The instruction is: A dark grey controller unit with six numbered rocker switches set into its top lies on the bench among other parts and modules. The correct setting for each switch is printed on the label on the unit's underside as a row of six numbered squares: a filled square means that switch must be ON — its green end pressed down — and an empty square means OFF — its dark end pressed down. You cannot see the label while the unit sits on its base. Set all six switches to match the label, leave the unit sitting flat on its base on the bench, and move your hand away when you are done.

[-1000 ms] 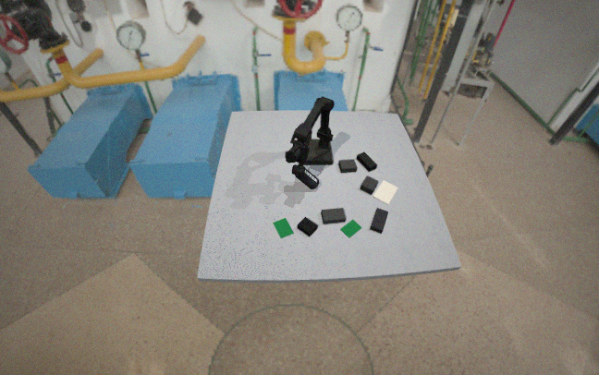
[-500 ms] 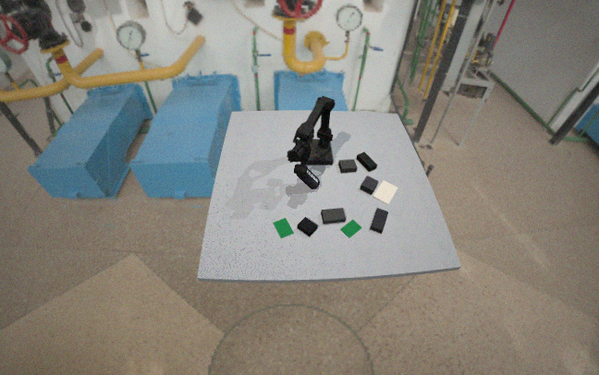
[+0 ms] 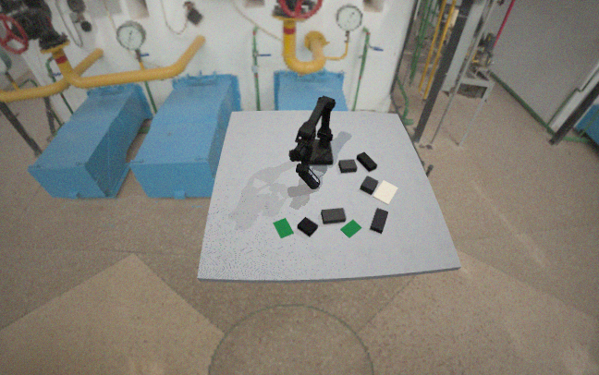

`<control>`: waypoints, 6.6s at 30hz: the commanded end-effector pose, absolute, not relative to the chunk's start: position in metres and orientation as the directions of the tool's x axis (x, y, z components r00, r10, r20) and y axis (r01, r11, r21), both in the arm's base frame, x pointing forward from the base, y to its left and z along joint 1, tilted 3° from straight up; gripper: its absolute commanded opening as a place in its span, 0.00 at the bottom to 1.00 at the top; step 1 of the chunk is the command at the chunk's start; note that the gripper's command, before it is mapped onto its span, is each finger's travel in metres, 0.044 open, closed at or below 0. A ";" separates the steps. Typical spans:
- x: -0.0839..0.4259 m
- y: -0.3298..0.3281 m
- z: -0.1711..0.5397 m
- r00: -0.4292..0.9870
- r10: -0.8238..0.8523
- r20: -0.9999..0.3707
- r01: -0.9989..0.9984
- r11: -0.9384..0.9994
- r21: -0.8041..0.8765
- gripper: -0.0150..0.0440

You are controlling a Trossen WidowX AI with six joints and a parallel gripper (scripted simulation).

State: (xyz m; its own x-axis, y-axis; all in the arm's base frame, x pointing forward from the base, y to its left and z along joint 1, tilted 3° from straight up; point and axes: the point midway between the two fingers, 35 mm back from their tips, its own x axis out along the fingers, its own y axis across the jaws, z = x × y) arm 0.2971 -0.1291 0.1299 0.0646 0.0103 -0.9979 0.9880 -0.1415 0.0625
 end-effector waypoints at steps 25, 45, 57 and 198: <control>0.300 -0.104 0.139 0.068 0.021 -0.997 0.988 -0.139 0.065 0.82; 0.302 -0.088 0.143 0.069 0.022 -0.997 0.988 -0.139 0.065 0.82; 0.303 -0.081 0.144 0.069 0.023 -0.997 0.988 -0.139 0.065 0.82; 0.319 0.028 0.127 0.070 0.032 -0.997 0.988 -0.139 0.065 0.83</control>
State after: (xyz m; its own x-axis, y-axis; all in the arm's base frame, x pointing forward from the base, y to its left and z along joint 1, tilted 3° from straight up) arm 0.3196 0.0287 0.1344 0.0884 0.0426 -0.9952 0.9880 -0.1311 0.0822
